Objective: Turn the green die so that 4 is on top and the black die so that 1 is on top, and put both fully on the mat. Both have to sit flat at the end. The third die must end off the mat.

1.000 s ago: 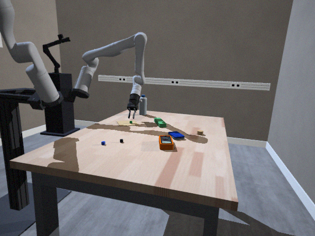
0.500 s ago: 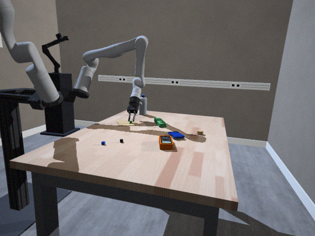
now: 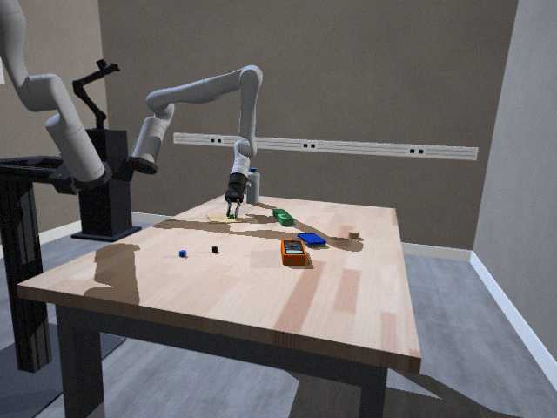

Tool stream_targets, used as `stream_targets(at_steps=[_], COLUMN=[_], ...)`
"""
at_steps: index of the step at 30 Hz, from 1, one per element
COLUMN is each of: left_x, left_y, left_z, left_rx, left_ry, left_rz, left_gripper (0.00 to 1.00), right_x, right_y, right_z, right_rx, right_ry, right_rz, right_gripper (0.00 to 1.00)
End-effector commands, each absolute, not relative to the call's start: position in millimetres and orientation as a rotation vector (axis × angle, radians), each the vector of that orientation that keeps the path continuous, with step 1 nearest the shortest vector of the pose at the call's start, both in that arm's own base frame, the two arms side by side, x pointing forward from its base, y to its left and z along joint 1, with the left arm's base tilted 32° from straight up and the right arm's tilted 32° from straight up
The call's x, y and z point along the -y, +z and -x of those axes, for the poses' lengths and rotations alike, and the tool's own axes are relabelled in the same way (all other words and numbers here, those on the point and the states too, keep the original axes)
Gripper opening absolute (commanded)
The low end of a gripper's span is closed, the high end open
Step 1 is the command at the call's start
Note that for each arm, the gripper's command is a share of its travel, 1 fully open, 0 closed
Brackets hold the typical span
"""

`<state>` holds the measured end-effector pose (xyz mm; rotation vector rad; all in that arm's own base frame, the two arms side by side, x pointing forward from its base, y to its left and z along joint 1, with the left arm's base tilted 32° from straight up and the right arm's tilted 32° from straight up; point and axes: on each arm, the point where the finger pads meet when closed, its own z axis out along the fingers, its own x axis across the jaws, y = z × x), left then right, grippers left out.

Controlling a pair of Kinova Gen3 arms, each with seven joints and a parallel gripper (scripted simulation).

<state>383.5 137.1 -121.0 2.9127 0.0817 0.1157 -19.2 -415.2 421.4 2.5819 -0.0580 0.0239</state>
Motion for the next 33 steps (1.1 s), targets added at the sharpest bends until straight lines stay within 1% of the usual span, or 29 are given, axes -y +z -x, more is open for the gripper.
stream_targets(at_steps=[1, 22, 23, 33], left_x=[-136.8, -136.8, -136.8, -136.8], left_y=[-120.6, -120.6, -120.6, -120.6], left_z=[-384.1, -384.1, -384.1, -384.1], left_rx=[-0.080, -0.080, -0.080, -0.080], left_ry=[0.117, 0.117, 0.117, 0.117], left_rz=[-2.912, -2.912, -2.912, -2.912], left_gripper=[0.64, 0.64, 0.34, 0.34], right_x=[415.2, 415.2, 415.2, 415.2], right_y=[422.0, 422.0, 422.0, 422.0], right_z=[19.2, 19.2, 19.2, 19.2], right_rx=[0.058, 0.058, 0.058, 0.058], right_ry=[0.024, 0.024, 0.024, 0.024], right_rz=[-2.580, -2.580, -2.580, -2.580], right_gripper=[1.00, 1.00, 1.00, 1.00])
